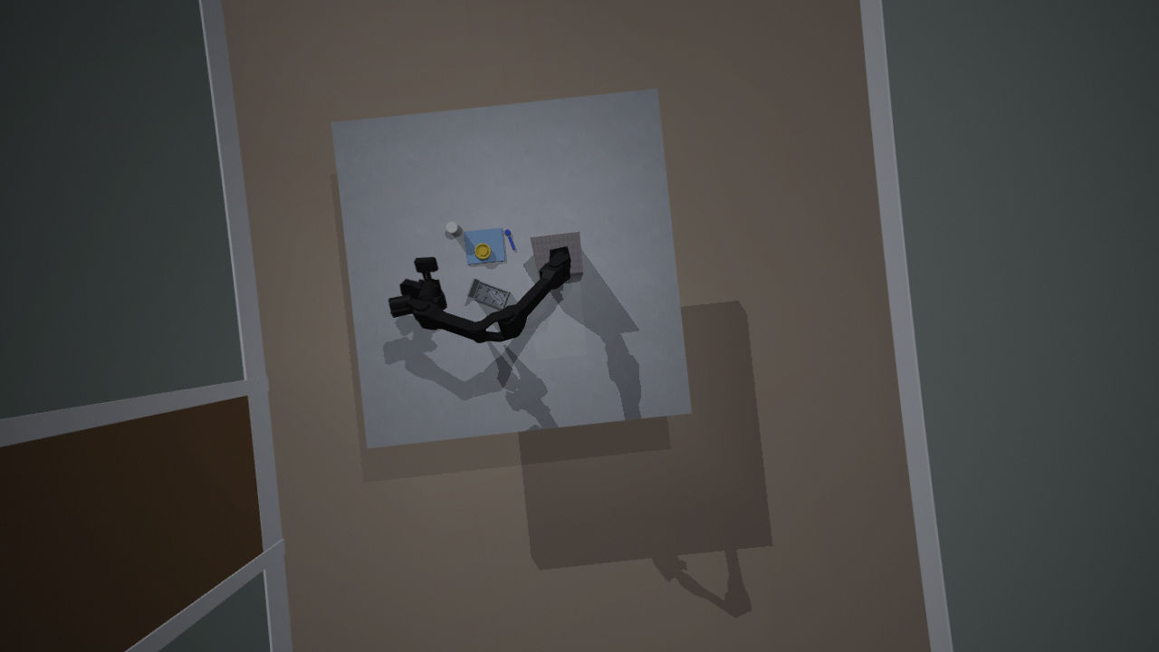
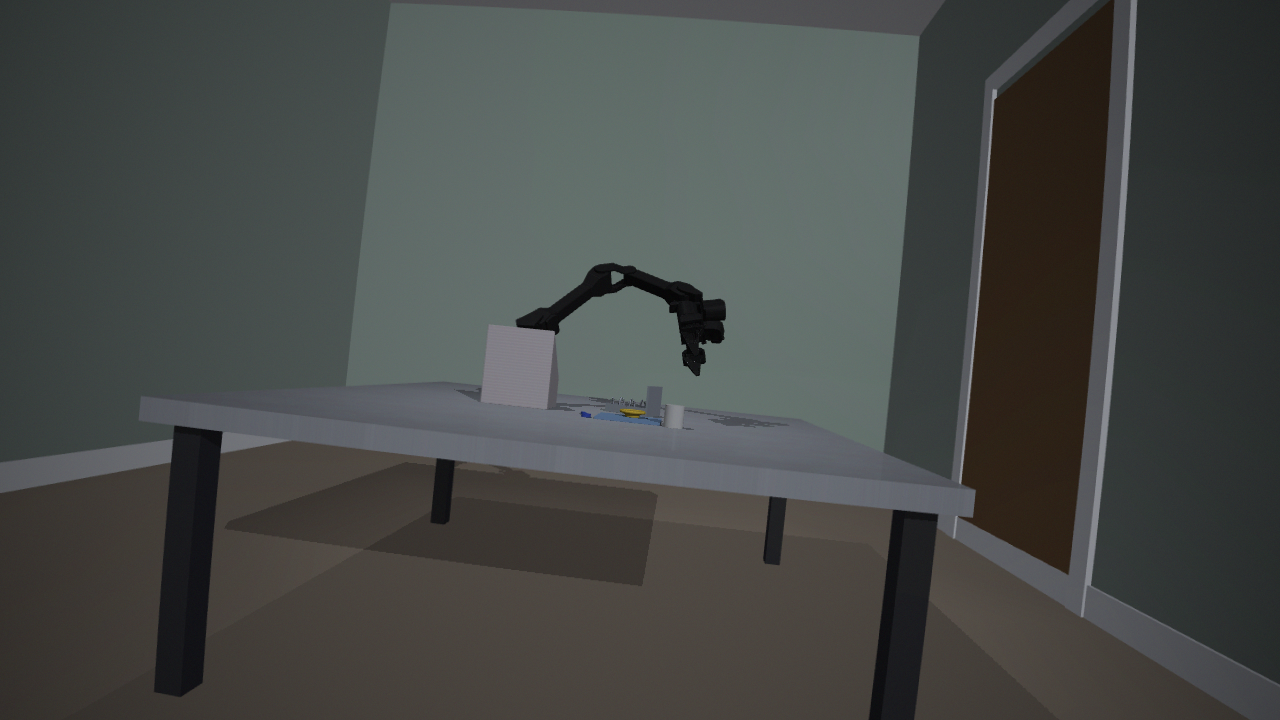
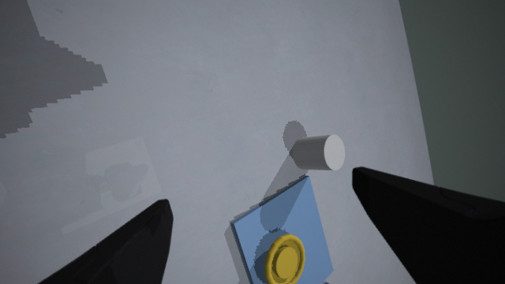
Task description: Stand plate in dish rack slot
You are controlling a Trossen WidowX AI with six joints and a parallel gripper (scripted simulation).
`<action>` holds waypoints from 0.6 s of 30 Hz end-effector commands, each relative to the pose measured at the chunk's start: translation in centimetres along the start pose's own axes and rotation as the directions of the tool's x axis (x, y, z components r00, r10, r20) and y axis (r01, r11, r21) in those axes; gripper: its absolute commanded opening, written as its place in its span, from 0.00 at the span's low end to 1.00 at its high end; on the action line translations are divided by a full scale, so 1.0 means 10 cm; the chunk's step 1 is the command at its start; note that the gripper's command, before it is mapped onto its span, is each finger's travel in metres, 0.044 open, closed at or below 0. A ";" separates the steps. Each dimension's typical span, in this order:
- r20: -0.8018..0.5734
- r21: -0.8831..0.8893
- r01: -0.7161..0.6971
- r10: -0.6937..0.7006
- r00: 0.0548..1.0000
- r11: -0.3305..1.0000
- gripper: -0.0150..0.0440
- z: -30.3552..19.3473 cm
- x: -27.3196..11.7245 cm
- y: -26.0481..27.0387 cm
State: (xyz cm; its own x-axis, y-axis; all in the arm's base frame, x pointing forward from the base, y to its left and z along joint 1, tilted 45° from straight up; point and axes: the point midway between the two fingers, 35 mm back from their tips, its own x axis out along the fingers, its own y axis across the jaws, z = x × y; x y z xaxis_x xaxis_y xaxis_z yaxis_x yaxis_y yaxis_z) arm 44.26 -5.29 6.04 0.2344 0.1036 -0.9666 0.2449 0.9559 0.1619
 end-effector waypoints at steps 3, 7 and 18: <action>-0.154 -0.048 -0.099 0.091 0.984 0.994 0.93 -0.34 0.13 -0.48; -0.228 -0.059 -0.196 0.178 0.957 0.979 0.93 -0.57 0.17 -0.74; -0.282 -0.029 -0.505 0.477 0.832 0.863 0.93 -1.17 0.11 -1.27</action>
State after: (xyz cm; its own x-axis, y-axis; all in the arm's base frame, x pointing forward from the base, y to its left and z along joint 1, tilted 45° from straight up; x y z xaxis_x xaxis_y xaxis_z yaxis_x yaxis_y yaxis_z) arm 32.23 -13.46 0.84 0.0295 0.5437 -0.8387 0.0814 0.8350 0.5442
